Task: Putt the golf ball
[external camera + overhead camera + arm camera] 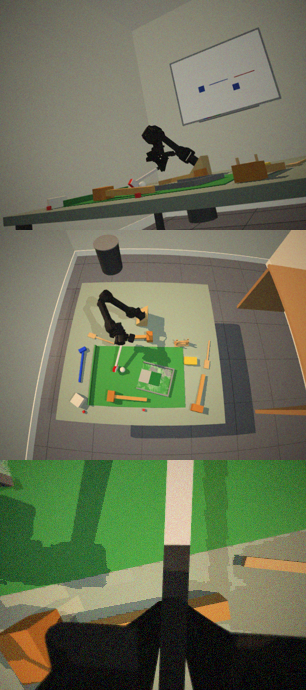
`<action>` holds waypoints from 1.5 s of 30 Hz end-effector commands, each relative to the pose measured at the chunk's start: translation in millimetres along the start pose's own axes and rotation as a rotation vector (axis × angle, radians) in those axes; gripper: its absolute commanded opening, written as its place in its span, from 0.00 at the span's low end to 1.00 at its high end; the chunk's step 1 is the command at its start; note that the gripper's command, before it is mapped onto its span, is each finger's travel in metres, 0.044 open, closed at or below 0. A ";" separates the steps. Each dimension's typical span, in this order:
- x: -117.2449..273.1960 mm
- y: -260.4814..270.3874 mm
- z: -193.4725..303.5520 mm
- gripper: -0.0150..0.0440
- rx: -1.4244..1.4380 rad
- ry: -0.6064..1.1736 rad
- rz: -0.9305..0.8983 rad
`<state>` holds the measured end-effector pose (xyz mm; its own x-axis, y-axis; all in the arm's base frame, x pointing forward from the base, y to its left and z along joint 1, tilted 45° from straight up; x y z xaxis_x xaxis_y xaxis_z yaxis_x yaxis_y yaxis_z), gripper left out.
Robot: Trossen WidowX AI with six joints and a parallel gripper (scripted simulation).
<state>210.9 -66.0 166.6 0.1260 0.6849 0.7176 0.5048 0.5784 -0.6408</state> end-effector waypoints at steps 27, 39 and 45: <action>-2.0 15.6 -6.5 0.25 -0.001 -0.004 -0.014; -0.7 106.4 18.5 0.25 -0.003 -0.012 -0.007; 20.0 107.6 17.6 0.25 -0.002 -0.011 -0.010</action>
<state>248.4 7.3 99.2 0.1260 0.6846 0.7180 0.5037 0.5794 -0.6408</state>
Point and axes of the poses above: the point midway between the two fingers, 35 mm back from their tips, its own x axis back along the fingers, its own y axis across the jaws, z = x × y, the point moved 7 cm from there along x, back along the fingers, and after that the axes turned 10 degrees about -x, right-handed, at the moved point
